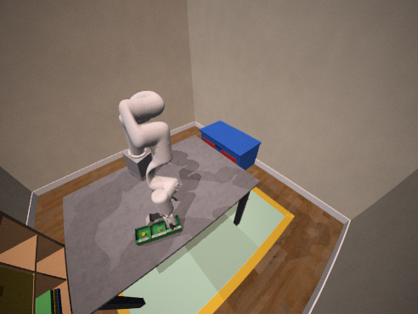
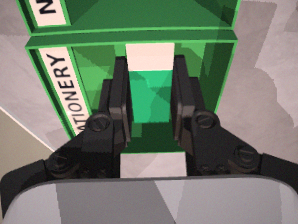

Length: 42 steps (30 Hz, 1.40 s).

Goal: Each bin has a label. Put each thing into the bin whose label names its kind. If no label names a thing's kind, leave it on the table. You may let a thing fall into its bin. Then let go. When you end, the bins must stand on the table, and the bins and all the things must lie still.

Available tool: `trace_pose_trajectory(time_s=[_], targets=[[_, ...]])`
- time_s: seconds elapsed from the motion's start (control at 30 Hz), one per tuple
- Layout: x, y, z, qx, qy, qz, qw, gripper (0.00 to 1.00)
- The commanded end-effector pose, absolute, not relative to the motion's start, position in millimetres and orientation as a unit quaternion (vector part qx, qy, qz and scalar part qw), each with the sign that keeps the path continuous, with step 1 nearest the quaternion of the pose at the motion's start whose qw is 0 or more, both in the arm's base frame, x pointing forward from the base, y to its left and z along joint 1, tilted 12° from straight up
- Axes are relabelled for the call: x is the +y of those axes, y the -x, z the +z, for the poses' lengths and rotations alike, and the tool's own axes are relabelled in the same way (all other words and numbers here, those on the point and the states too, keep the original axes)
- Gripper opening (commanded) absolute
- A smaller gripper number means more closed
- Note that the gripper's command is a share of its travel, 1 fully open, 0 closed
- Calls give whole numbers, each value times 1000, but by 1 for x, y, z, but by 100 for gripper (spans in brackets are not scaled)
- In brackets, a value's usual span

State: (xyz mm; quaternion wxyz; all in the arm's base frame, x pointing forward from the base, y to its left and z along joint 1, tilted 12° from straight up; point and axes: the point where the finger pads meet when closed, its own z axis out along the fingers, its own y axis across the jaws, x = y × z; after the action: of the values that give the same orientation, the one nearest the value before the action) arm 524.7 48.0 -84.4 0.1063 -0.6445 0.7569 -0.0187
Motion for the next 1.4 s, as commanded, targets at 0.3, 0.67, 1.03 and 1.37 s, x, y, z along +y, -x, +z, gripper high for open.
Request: trace_pose_trajectory(time_s=[0.3, 0.67, 1.03, 1.37], targets=[[48, -526, -83, 757, 644, -20, 108, 29], [47, -524, -74, 757, 644, -20, 108, 29], [45, -522, -61, 757, 644, -20, 108, 29], [43, -518, -40, 757, 644, -20, 108, 29]])
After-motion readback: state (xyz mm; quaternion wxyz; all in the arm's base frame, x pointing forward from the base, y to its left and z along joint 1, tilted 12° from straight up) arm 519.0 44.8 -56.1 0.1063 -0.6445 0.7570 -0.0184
